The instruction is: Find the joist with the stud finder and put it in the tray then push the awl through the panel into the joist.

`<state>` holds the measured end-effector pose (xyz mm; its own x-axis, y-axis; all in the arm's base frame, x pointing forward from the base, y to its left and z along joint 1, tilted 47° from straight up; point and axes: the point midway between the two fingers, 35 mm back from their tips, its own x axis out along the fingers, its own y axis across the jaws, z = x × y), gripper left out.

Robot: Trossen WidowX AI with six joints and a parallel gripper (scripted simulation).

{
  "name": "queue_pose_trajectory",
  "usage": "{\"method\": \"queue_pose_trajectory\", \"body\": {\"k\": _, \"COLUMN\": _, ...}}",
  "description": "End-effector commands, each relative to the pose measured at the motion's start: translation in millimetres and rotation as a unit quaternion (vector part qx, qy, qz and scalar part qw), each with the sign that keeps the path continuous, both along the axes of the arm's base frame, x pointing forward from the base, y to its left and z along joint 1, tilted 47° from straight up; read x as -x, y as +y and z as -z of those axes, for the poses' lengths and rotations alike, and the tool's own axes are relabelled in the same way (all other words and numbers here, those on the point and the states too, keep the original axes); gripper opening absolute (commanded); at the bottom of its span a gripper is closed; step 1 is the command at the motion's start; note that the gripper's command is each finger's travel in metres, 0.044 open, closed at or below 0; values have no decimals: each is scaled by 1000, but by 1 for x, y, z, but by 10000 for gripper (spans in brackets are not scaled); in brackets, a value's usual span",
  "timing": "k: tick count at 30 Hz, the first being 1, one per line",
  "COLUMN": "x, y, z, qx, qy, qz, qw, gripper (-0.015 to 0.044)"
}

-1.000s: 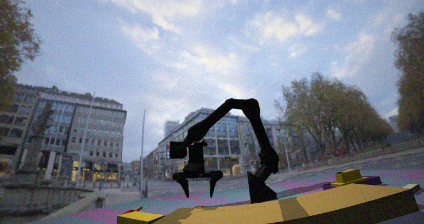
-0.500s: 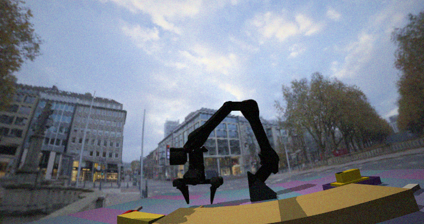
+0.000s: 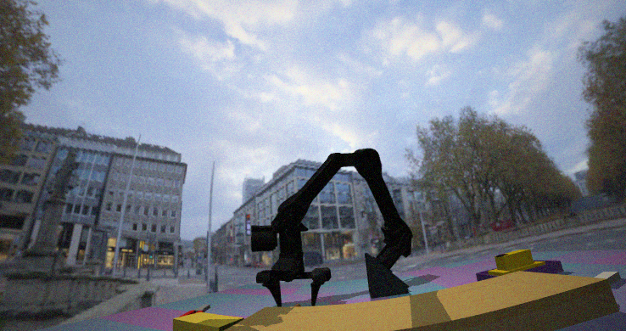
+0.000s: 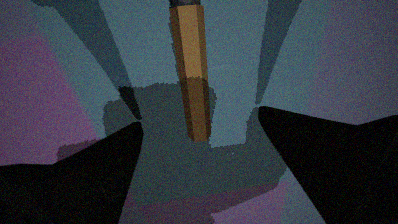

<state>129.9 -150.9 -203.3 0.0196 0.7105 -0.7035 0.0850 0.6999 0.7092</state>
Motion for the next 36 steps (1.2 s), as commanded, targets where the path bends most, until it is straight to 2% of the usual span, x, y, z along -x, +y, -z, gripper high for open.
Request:
{"method": "queue_pose_trajectory", "body": {"k": 1, "x": 0, "y": 3, "z": 1, "qx": -4, "qy": 1, "qz": 3, "qw": 1000, "gripper": 361}}
{"method": "queue_pose_trajectory", "body": {"k": 11, "x": 0, "y": 3, "z": 1, "qx": -4, "qy": 1, "qz": 3, "qw": 1000, "gripper": 99}}
{"method": "queue_pose_trajectory", "body": {"k": 19, "x": 0, "y": 3, "z": 1, "qx": -4, "qy": 1, "qz": 3, "qw": 1000, "gripper": 45}}
{"method": "queue_pose_trajectory", "body": {"k": 21, "x": 0, "y": 0, "z": -1, "qx": -3, "qy": 1, "qz": 3, "qw": 1000, "gripper": 0}}
{"method": "queue_pose_trajectory", "body": {"k": 36, "x": 10, "y": -79, "z": -75, "qx": -2, "qy": 3, "qz": 3, "qw": 1000, "gripper": 0}}
